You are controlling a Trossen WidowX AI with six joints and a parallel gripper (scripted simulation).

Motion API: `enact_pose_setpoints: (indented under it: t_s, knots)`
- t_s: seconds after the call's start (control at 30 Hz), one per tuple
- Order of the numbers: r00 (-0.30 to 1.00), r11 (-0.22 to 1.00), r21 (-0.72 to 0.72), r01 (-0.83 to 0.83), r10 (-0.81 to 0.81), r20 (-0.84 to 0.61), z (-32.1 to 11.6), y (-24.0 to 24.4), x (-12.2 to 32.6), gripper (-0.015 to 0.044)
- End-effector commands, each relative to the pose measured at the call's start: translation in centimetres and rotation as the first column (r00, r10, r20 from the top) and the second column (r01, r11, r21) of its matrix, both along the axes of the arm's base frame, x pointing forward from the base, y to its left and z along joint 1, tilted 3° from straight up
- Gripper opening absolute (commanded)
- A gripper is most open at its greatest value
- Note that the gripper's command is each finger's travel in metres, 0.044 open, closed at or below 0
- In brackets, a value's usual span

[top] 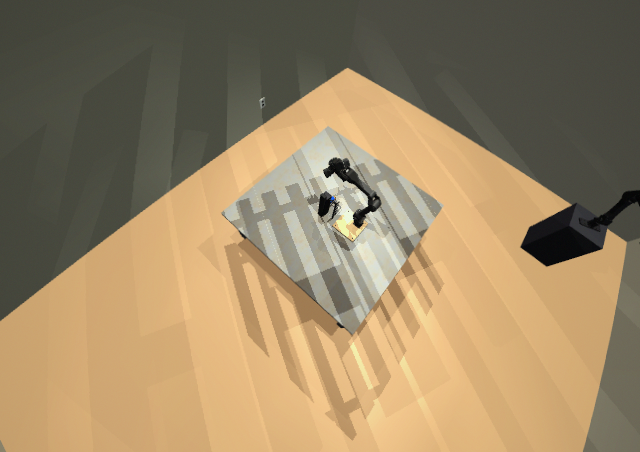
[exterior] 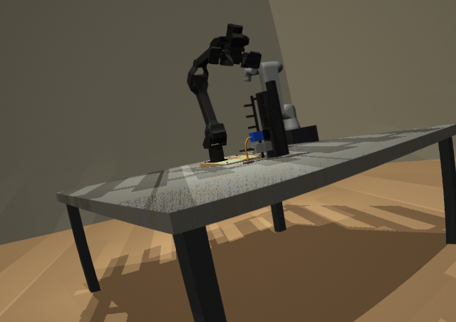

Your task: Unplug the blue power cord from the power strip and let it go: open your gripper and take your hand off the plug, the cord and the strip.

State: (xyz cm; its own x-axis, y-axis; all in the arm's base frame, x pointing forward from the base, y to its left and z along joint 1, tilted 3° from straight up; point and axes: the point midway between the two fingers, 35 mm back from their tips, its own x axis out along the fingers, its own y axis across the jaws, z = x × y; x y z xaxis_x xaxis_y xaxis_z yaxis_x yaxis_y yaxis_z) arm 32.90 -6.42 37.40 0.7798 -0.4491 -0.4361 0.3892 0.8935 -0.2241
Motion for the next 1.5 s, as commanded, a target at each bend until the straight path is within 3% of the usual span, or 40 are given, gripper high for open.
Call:
enact_pose_setpoints:
  t_s: [0.0,0.17,0.3,0.5,0.57,1.47]
  knots:
    - [0.983,0.920,0.354,0.167,-0.127,-0.135,-7.8,0.7,0.3,0.0160]
    - [0.921,0.736,0.558,0.384,-0.259,-0.291,-13.1,1.4,-1.0,0.0160]
    - [0.816,0.514,0.633,0.578,-0.365,-0.448,-17.0,2.2,-2.6,0.0160]
    - [0.517,0.069,0.558,0.827,-0.484,-0.706,-21.9,3.6,-6.3,0.0160]
    - [0.449,-0.013,0.523,0.852,-0.495,-0.744,-22.6,3.9,-7.0,0.0160]
    - [0.447,-0.016,0.522,0.853,-0.493,-0.746,-22.6,5.8,-6.8,0.0160]
